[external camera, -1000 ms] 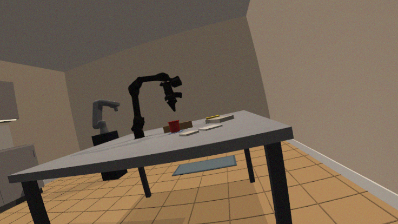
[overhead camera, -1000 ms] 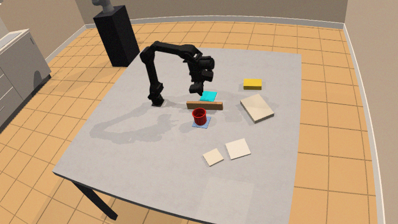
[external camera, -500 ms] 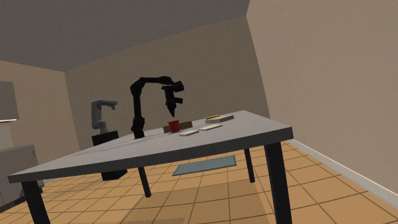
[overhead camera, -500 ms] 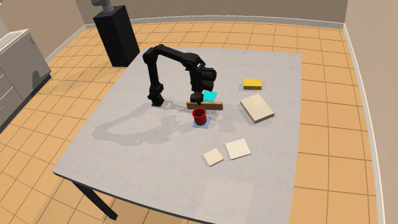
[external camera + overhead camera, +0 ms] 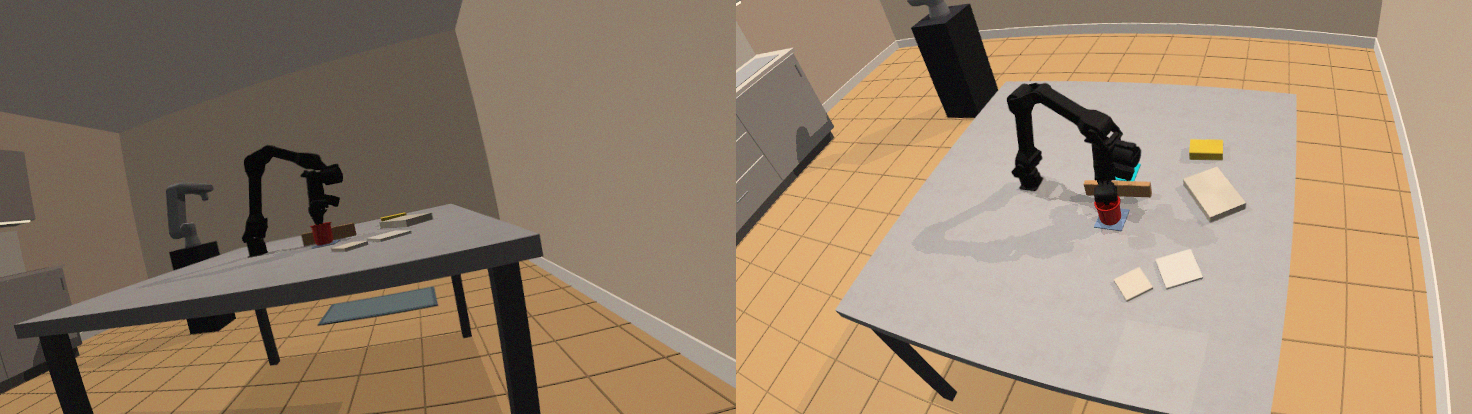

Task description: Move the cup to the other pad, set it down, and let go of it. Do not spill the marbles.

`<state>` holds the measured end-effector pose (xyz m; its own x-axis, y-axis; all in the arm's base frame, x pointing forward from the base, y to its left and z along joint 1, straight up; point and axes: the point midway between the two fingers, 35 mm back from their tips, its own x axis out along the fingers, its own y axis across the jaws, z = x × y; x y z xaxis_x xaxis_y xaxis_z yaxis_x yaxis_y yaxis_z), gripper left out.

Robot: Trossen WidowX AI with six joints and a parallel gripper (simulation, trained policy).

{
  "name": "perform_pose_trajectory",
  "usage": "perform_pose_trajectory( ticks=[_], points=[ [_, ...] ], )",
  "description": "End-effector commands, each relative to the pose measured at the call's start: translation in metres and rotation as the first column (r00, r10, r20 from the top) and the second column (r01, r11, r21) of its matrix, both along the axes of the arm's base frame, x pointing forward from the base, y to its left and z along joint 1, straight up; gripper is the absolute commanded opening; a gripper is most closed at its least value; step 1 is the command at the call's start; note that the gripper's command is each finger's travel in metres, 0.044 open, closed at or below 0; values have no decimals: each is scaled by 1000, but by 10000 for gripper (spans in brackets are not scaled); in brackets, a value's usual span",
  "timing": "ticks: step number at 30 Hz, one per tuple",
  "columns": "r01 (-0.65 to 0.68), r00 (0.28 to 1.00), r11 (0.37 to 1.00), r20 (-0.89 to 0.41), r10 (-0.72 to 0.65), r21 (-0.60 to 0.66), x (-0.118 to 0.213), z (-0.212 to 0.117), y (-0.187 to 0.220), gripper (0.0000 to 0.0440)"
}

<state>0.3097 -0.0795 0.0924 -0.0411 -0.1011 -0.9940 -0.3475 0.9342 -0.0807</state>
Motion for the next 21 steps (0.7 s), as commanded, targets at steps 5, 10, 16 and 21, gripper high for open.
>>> perform_pose_trajectory(
  ticks=[5, 10, 16, 21],
  points=[
    [-88, 995, 996, -33, 89, 24, -3, -28, -3, 167],
    [-163, 985, 986, -55, 165, 32, -6, -40, -5, 40],
    [-238, 968, 970, -65, 240, 43, -7, -37, -5, 0],
    [-291, 954, 955, -61, 294, 50, -5, -25, -4, 0]
  ],
)
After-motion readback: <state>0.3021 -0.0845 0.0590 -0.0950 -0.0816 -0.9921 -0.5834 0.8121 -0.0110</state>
